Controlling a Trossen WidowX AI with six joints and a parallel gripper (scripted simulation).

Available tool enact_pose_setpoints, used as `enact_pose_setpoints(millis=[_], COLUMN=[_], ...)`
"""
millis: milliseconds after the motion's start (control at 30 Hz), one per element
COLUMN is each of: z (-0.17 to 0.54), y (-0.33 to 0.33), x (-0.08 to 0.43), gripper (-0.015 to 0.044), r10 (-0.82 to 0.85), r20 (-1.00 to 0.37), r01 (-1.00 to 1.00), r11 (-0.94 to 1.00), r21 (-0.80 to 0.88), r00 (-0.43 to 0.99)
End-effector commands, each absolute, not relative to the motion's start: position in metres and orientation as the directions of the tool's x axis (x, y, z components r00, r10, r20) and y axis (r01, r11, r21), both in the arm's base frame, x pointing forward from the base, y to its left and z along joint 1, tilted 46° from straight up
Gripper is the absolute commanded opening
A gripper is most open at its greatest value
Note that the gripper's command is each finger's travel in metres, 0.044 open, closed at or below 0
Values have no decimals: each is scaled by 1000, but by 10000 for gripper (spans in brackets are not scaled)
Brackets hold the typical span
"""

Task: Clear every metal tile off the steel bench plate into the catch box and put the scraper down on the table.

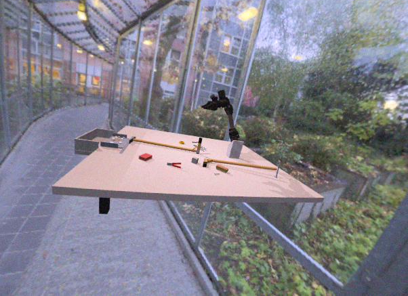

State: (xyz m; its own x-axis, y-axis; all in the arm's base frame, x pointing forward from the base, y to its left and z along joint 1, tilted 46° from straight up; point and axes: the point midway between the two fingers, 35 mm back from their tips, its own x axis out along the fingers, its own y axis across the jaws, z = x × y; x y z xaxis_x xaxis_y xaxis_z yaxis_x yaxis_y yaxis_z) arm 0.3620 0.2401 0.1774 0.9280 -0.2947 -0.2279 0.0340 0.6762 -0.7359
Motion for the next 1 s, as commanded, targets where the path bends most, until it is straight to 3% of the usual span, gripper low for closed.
enact_pose_setpoints(millis=[0, 967], z=[179, 195], y=[240, 231], x=[349, 262], gripper=[440, 440], r10=[-281, -152], r20=[-210, -94], r01=[36, 40], r11=[671, 701], r21=[-741, -712], r00=[936, 984])
